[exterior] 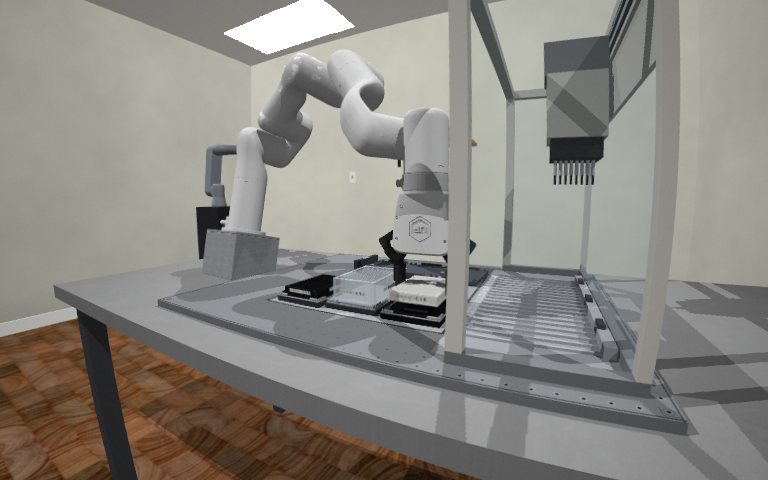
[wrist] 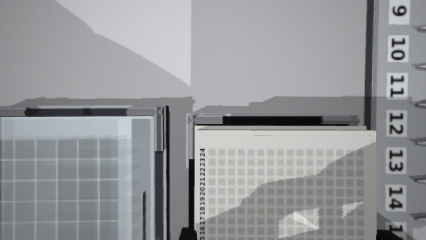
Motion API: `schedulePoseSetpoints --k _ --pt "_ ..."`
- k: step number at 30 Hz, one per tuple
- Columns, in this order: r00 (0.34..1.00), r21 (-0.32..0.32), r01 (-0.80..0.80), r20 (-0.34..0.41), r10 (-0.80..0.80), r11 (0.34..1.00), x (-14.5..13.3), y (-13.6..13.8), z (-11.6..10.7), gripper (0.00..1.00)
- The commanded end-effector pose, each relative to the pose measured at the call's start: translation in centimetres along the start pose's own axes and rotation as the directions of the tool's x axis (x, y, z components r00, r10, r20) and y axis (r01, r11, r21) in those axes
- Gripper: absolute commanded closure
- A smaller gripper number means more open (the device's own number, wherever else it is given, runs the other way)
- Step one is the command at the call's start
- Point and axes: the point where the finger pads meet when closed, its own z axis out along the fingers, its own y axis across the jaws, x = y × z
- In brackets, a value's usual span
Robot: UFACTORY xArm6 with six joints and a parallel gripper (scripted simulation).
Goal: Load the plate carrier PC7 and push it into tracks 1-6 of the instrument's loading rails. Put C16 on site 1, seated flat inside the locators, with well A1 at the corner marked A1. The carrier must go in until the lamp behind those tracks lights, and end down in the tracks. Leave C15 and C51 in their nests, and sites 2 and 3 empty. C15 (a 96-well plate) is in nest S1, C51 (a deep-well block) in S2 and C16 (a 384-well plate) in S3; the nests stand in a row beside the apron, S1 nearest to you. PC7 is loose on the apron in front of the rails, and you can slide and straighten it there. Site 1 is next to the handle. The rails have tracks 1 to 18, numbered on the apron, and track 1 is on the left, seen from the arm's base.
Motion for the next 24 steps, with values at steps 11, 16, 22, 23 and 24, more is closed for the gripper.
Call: schedulePoseSetpoints --k 11,16,22,23,24 --pt "1.000 -0.005 0.000 0.001 0.000 1.000 0.0 0.2 -1.0 1.00" --pt "1.000 -0.005 0.000 0.001 0.000 1.000 0.0 0.2 -1.9 1.00" --pt "1.000 -0.005 0.000 0.001 0.000 1.000 0.0 0.2 -2.7 1.00" --pt "1.000 -0.005 0.000 0.001 0.000 1.000 0.0 0.2 -2.7 1.00" --pt "1.000 -0.005 0.000 0.001 0.000 1.000 0.0 0.2 -2.9 1.00"
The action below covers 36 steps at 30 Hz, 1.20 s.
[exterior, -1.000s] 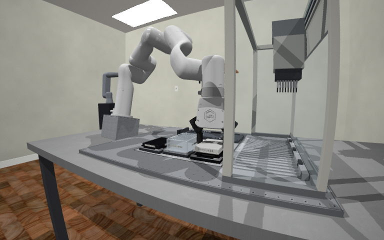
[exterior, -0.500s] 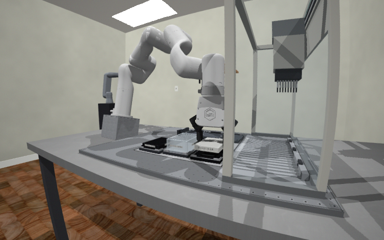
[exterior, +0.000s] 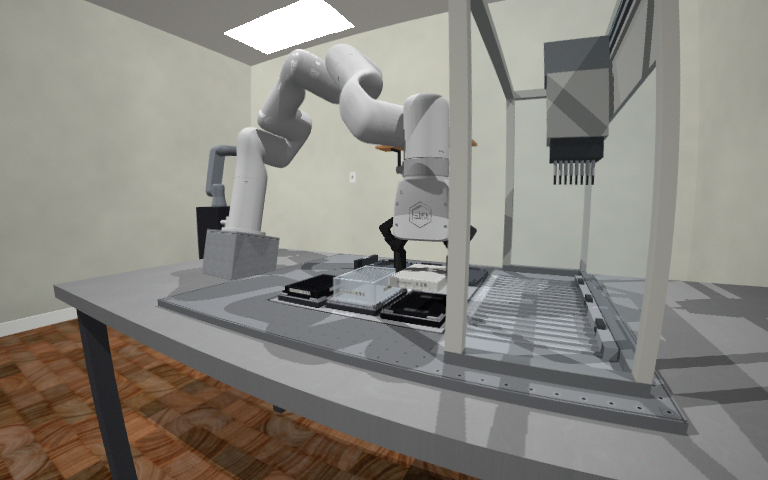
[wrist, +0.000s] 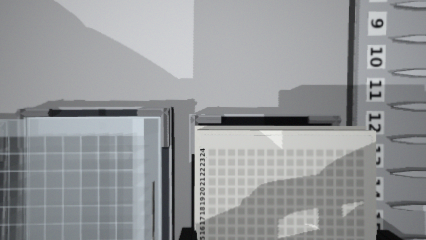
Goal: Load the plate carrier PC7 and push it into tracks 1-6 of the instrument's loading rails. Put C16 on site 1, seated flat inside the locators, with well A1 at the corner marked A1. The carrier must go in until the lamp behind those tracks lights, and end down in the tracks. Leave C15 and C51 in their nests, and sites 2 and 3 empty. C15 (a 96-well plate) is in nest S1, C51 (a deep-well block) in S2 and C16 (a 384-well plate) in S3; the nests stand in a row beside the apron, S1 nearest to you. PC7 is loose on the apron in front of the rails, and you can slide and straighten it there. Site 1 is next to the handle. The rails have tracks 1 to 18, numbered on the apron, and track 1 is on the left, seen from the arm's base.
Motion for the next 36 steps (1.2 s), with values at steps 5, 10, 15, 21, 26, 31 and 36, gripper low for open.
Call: schedulePoseSetpoints --k 5,10,15,21,26,31,36 --pt "1.000 -0.004 0.000 0.001 0.000 1.000 0.0 0.1 -1.4 1.00" --pt "1.000 -0.004 0.000 0.001 0.000 1.000 0.0 0.1 -2.3 1.00" --pt "1.000 -0.004 0.000 0.001 0.000 1.000 0.0 0.1 -2.9 1.00" --pt "1.000 -0.004 0.000 0.001 0.000 1.000 0.0 0.1 -3.8 1.00" --pt "1.000 -0.004 0.000 0.001 0.000 1.000 0.0 0.1 -4.6 1.00" --pt "1.000 -0.004 0.000 0.001 0.000 1.000 0.0 0.1 -5.4 1.00" --pt "1.000 -0.004 0.000 0.001 0.000 1.000 0.0 0.1 -5.9 1.00"
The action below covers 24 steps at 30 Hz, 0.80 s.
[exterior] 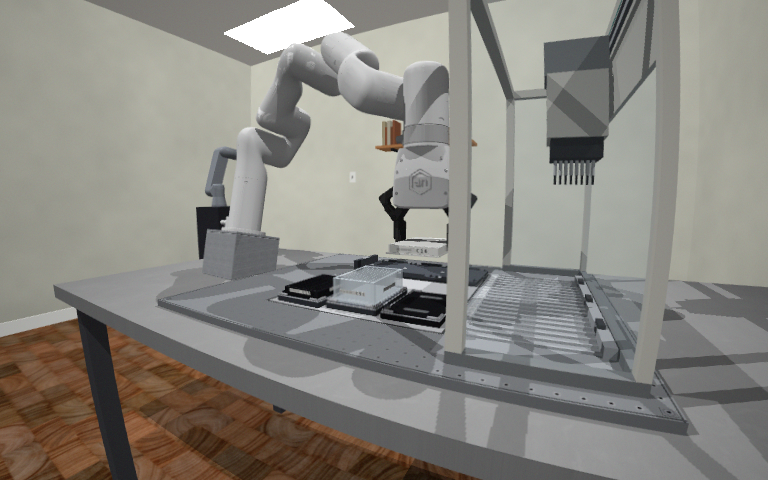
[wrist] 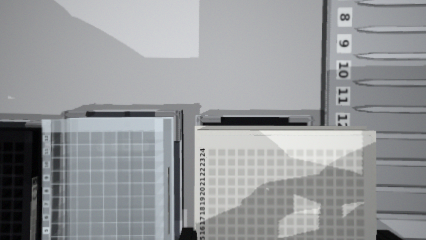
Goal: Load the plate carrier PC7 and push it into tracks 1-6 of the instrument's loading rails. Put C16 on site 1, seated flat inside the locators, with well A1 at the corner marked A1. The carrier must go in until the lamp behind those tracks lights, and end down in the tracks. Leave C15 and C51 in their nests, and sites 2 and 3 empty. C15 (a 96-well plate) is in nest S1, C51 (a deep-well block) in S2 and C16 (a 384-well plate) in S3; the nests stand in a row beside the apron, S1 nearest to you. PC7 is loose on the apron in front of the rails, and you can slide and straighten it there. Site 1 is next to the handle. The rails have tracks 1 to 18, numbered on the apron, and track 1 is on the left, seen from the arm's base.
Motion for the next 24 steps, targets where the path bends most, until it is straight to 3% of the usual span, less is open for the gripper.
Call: schedulePoseSetpoints --k 1,8,19,24 --pt "1.000 -0.005 0.000 0.002 0.000 1.000 0.0 0.2 -0.9 1.00" --pt "1.000 -0.005 0.000 0.002 0.000 1.000 0.0 0.2 -2.0 1.00" --pt "1.000 -0.005 0.000 0.002 0.000 1.000 0.0 0.2 -2.0 1.00" --pt "0.999 -0.005 -0.044 0.001 0.044 0.999 2.0 -1.3 -2.0 1.00"
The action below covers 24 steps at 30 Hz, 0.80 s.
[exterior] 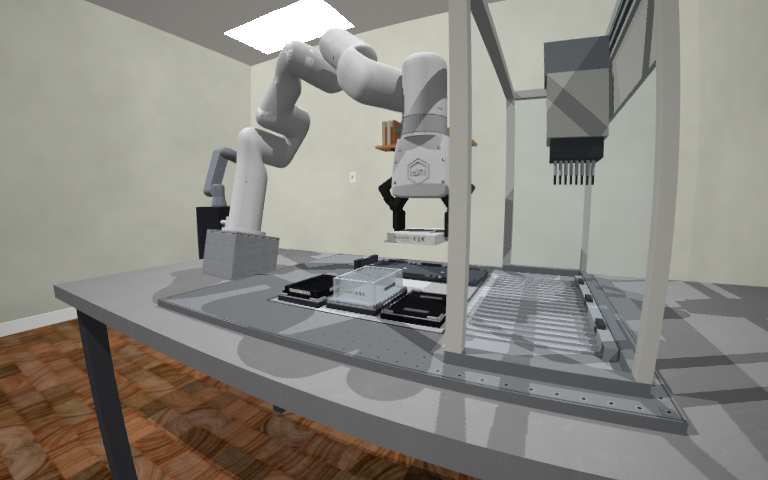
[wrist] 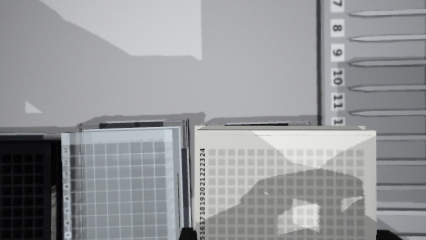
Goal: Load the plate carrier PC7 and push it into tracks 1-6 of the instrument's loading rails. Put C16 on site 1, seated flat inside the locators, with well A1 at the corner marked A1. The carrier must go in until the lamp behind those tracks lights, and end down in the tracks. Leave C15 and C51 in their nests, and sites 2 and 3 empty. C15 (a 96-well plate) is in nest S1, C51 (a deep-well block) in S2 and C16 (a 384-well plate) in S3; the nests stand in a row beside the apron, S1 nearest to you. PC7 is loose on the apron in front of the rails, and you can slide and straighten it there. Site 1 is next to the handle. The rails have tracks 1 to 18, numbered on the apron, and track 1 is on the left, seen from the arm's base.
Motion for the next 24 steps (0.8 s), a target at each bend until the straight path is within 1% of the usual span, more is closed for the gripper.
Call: schedulePoseSetpoints --k 1,5,7,22,24 --pt "1.000 -0.008 -0.015 0.003 0.015 1.000 1.8 -1.2 -0.3 1.00" --pt "1.000 -0.007 -0.015 0.002 0.015 1.000 3.3 -2.4 -0.3 1.00" --pt "1.000 -0.007 -0.015 0.002 0.015 1.000 3.3 -2.4 -0.3 1.00" --pt "1.000 -0.007 -0.015 0.002 0.015 1.000 9.3 -7.0 -0.2 1.00" --pt "1.000 -0.007 -0.015 0.002 0.015 1.000 9.3 -7.0 -0.2 1.00"
